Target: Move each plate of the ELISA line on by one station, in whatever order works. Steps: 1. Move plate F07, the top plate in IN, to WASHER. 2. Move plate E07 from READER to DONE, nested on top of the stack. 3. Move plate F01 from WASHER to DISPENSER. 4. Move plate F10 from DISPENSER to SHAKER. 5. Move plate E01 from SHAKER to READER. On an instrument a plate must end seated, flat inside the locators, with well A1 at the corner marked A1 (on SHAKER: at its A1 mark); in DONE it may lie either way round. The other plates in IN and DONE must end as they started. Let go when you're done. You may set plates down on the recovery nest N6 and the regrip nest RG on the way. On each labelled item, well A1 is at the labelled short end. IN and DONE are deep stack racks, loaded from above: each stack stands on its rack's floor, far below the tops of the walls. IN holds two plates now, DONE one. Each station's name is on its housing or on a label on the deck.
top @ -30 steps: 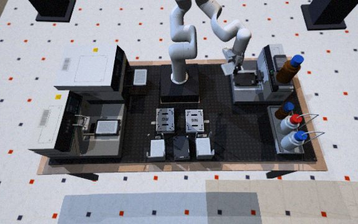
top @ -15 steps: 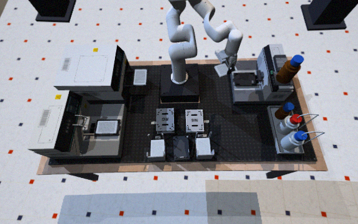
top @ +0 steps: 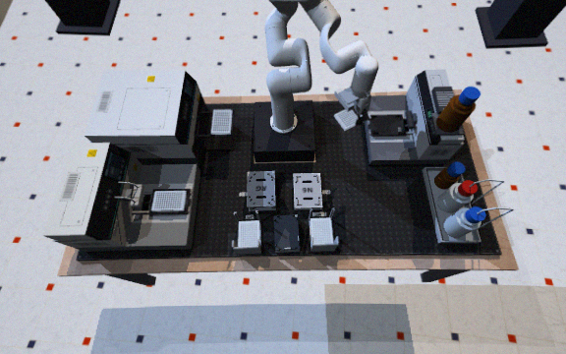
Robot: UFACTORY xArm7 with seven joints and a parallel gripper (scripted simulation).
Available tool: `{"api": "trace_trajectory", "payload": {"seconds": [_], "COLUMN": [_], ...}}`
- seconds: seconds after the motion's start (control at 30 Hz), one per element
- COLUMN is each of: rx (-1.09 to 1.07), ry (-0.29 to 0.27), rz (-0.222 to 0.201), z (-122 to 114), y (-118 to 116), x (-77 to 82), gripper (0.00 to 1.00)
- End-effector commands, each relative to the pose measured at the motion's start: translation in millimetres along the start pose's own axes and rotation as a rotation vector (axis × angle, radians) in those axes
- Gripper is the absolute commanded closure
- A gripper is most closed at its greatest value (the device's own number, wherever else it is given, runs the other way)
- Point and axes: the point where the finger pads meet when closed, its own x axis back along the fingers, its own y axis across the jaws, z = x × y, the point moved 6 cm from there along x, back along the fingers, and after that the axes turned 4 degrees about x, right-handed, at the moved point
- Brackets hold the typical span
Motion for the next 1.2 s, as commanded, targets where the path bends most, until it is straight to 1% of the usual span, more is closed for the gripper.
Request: {"api": "trace_trajectory", "payload": {"seconds": [0.0, 0.43, 0.5, 0.73, 1.0, 1.07, 1.17], "rx": [0.005, 0.131, 0.131, 0.13, 0.224, 0.224, 0.256], "ry": [-0.003, -0.003, -0.003, -0.002, -0.002, -0.002, -0.002], "rz": [0.002, 0.003, 0.003, 0.003, 0.003, 0.003, 0.003], "z": [7, 40, 40, 56, 77, 77, 85], "y": [-6, -32, -32, -45, -62, -62, -68], "x": [1.5, 1.4, 1.4, 1.5, 1.5, 1.5, 1.5], "gripper": [1.0, 1.0, 1.0, 1.0, 1.0, 1.0, 1.0]}}
